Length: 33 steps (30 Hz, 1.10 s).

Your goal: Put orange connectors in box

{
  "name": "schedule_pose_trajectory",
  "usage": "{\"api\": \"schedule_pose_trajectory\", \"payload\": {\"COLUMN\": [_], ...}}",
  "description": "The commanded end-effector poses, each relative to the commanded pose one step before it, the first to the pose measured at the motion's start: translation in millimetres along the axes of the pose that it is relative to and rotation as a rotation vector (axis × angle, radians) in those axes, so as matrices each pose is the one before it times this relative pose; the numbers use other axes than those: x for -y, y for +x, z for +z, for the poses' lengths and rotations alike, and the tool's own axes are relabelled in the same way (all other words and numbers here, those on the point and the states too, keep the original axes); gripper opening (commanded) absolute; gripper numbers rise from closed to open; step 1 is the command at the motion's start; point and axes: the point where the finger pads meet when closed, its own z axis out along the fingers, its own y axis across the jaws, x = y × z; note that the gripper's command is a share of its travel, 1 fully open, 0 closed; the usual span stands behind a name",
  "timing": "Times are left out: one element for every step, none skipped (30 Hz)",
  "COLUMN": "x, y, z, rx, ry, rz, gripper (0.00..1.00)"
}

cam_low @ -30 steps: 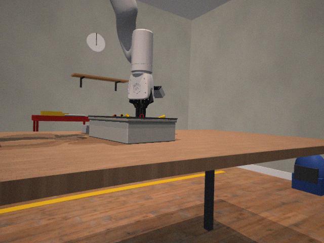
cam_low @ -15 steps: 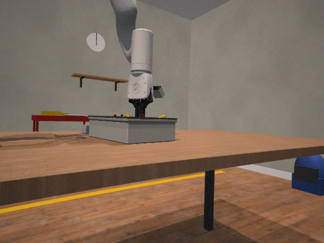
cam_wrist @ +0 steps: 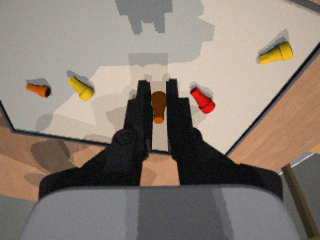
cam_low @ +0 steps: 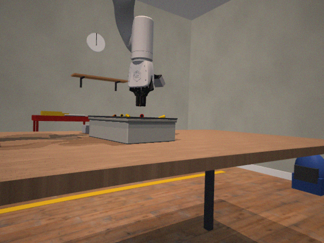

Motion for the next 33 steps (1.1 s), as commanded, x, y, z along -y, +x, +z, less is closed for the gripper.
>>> {"api": "schedule_pose_trajectory", "payload": {"x": [-0.23, 0.0, 0.0, 0.0, 0.0, 0.0, 0.0, 0.0, 0.0, 0.0, 0.0, 0.0, 0.0, 0.01, 0.08, 0.22, 0.42, 0.67, 0.97, 1.3, 1.68, 2.07, 2.49, 0.0, 0.0, 2.92, 3.37, 3.82, 4.27, 4.71, 5.15, 5.58, 5.98], "y": [0.6, 0.0, 0.0, 0.0, 0.0, 0.0, 0.0, 0.0, 0.0, 0.0, 0.0, 0.0, 0.0, 0.0, 0.01, 0.03, 0.05, 0.08, 0.11, 0.15, 0.19, 0.24, 0.28, 0.0, 0.0, 0.35, 0.39, 0.44, 0.5, 0.55, 0.6, 0.65, 0.7], "z": [-21.15, -1.04, -0.58, -0.23, -0.04, 0.0, 0.0, 0.0, 0.0, 0.0, 0.0, 0.0, 0.0, 0.0, 0.0, 0.0, 0.0, 0.0, 0.0, 0.0, 0.0, 0.0, 0.0, 0.0, 0.0, 0.0, 0.0, 0.0, 0.0, 0.0, 0.0, 0.0, 0.0], "rx": [-0.00185, 0.0, 0.0, 0.0, 0.0, 0.0, 0.0, 0.0, 0.0, 0.0, 0.0, 0.0, 0.0, 0.0, 0.0, 0.0, 0.0, 0.0, 0.0, 0.0, 0.0, 0.0, 0.0, 0.0, 0.0, 0.0, 0.0, 0.0, 0.0, 0.0, 0.0, 0.0, 0.0], "ry": [-0.00087, 0.0, 0.0, 0.0, 0.0, 0.0, 0.0, 0.0, 0.0, 0.0, 0.0, 0.0, 0.0, 0.0, 0.0, 0.0, 0.0, 0.0, 0.0, 0.0, 0.0, 0.0, 0.0, 0.0, 0.0, 0.0, 0.0, 0.0, 0.0, 0.0, 0.0, 0.0, 0.0], "rz": [-0.00003, 0.0, 0.0, 0.0, 0.0, 0.0, 0.0, 0.0, 0.0, 0.0, 0.0, 0.0, 0.0, 0.0, 0.0, 0.0, 0.0, 0.0, 0.0, 0.0, 0.0, 0.0, 0.0, 0.0, 0.0, 0.0, 0.0, 0.0, 0.0, 0.0, 0.0, 0.0, 0.0], "gripper": [0.02, 0.02, 0.02, 0.02, 0.02, 0.02, 0.02, 0.02, 0.02, 0.02, 0.02, 0.02, 0.02, 0.02, 0.02, 0.02, 0.02, 0.02, 0.02, 0.02, 0.02, 0.02, 0.02, 0.02, 0.02, 0.02, 0.02, 0.02, 0.02, 0.02, 0.02, 0.02, 0.02]}}
